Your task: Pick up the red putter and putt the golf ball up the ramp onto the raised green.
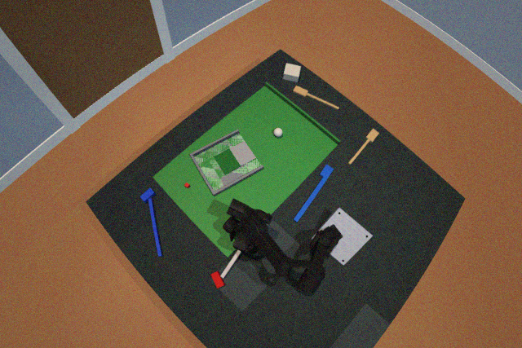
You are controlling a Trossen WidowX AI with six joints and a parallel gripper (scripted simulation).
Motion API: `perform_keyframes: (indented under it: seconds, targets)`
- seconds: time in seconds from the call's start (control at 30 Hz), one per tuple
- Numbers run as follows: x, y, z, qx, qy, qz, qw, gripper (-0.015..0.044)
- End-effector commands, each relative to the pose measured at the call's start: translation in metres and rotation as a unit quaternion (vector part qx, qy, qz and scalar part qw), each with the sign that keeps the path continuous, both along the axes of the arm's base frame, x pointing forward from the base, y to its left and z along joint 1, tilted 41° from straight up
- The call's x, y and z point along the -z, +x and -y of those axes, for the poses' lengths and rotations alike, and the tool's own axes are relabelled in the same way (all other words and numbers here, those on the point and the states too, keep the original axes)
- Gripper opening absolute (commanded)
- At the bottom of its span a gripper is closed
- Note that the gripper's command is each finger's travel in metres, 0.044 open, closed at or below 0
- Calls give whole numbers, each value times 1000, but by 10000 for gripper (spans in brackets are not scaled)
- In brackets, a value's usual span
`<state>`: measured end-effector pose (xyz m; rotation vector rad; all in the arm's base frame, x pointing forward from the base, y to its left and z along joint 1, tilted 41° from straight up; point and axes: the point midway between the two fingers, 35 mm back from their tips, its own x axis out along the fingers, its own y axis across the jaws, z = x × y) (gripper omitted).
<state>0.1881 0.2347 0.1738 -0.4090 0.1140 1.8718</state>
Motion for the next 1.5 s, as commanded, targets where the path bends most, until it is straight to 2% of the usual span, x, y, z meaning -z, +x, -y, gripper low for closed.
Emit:
perform_keyframes:
  seconds: [0.0, 0.9, 1.43, 1.47]
  targets:
    - [2, -2, -6, 1, -1, 2, 1000, 440]
    - [14, -14, -43, 1, 1, 1, 1000, 440]
    - [12, -14, -40, -2, 4, 3, 1000, 20]
    - [12, -14, -40, -2, 4, 3, 1000, 13]
